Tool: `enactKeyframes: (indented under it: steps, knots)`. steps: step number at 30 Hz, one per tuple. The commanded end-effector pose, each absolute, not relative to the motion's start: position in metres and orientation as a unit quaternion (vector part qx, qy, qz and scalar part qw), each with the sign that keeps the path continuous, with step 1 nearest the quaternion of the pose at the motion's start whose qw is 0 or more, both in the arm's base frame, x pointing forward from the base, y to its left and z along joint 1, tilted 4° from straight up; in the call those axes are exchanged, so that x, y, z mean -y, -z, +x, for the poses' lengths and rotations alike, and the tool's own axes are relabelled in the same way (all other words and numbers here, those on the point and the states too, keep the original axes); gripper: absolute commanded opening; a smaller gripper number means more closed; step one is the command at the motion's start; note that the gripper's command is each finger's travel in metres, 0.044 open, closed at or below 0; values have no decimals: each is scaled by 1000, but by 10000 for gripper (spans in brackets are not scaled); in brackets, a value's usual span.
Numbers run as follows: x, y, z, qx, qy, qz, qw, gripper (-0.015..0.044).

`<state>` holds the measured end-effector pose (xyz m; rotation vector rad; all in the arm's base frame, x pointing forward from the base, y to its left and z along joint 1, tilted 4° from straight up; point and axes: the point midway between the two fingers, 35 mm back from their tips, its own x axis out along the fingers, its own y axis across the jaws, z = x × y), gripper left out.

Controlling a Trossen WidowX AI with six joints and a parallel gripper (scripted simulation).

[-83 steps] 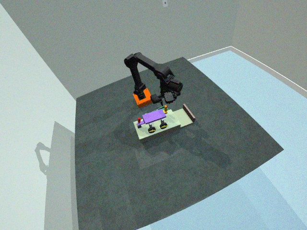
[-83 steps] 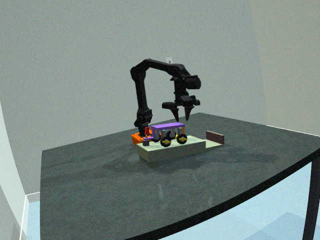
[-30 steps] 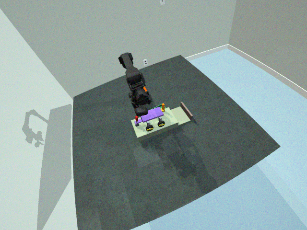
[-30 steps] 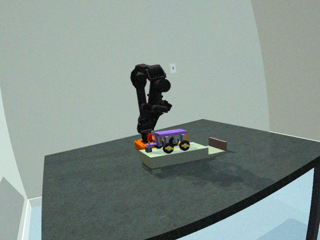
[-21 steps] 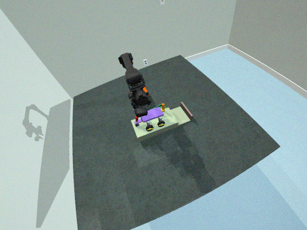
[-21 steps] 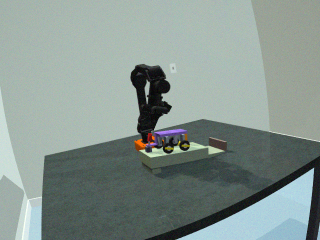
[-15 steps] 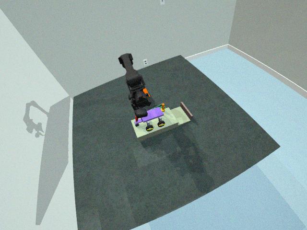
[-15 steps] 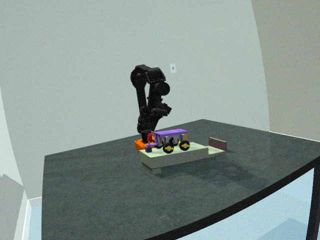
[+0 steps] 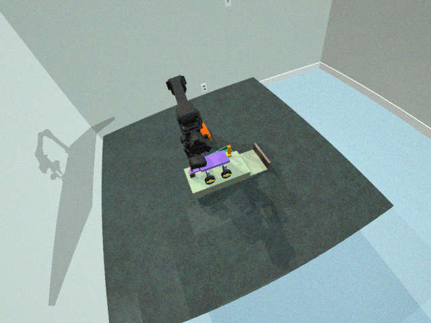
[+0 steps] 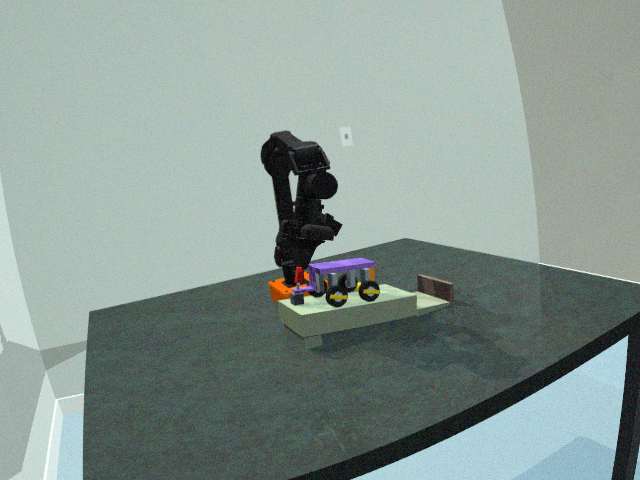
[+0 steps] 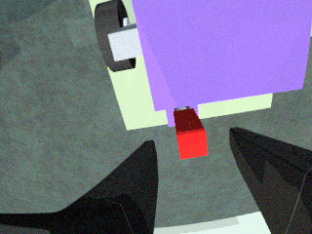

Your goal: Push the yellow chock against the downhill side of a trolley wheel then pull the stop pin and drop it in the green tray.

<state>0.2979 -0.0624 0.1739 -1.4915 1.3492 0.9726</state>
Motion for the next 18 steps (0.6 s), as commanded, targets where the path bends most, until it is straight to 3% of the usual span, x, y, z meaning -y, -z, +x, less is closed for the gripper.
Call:
enactKeyframes:
  steps: [1,18]
  knots:
    - [64,-170,298,-543,-391,-601,436,190]
    - [72,-146,301,-543,-391,-602,436,190]
